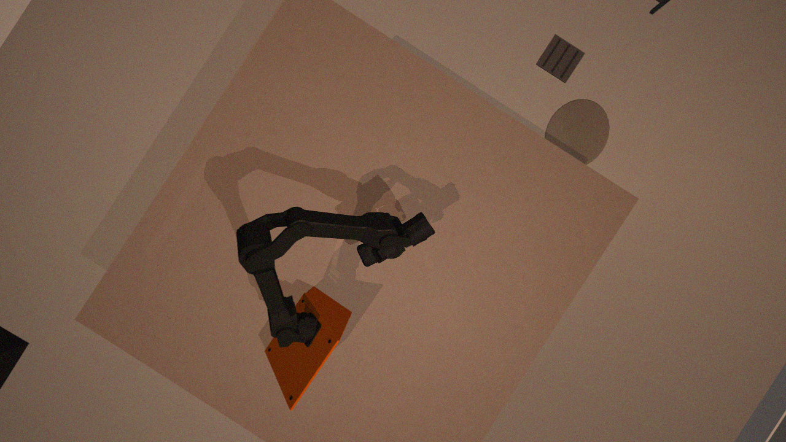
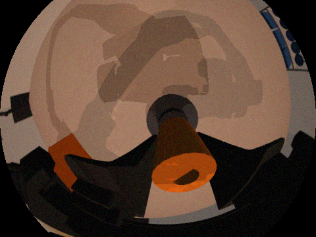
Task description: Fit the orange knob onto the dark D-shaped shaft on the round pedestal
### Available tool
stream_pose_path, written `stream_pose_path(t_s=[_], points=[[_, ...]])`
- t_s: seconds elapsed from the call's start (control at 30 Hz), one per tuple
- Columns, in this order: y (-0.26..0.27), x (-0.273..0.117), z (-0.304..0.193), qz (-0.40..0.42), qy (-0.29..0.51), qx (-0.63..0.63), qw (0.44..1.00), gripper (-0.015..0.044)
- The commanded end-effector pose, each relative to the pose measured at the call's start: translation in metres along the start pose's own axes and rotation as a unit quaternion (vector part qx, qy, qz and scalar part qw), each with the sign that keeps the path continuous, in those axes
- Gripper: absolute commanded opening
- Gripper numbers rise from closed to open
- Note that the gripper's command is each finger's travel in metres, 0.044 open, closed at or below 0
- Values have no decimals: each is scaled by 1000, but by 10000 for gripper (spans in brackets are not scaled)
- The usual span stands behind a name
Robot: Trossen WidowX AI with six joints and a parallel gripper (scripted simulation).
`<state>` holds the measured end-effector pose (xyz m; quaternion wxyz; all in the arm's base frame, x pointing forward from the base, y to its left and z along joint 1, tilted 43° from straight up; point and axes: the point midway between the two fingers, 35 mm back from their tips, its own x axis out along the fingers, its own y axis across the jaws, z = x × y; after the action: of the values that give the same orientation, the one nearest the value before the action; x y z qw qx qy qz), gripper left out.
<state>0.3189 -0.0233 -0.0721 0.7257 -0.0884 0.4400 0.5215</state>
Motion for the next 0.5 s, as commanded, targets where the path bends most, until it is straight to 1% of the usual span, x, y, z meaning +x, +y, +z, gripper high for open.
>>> stream_pose_path(t_s=[0.0,0.47], points=[[1,1,0,1,0,-1,1000,0],[0,2,0,1,0,-1,1000,0]])
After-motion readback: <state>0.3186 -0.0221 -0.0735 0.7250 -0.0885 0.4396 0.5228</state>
